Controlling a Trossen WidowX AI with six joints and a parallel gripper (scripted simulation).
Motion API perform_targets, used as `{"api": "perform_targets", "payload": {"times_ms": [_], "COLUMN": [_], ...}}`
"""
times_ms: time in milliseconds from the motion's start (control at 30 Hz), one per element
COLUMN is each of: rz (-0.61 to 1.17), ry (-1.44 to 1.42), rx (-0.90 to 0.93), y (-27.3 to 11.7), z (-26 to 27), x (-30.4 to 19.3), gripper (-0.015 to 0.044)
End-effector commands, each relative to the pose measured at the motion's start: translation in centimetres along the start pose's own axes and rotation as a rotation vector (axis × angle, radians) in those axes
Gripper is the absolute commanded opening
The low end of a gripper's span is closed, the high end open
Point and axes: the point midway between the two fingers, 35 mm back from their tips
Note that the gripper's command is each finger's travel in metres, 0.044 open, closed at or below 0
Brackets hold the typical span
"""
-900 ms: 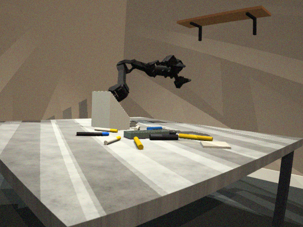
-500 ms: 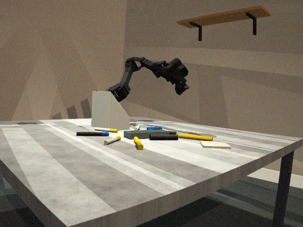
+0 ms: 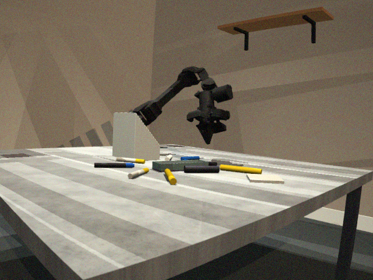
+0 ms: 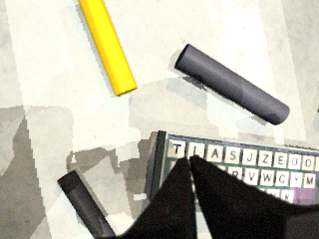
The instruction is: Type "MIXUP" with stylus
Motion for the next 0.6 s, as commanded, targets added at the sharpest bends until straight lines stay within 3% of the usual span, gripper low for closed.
{"api": "perform_targets", "payload": {"times_ms": [0,133,567], "rz": [0.177,0.295,0.300], "ry": [0.177,0.334,0.342], "rx": [0.145,0.260,0.265], "y": [2.9,4.8,4.9], "z": [-1.4,-2.2,-2.2], "x": [-2.1,-3.6,-3.7], "gripper": [0.0000,0.0000,0.0000]}}
Point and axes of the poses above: the point midway between the two fingers, 35 mm back from their tips, its own y axis out along the fingers, its own z axis across the jaws, x = y × z, and after that the axes turned 6 degrees about -y, right-handed
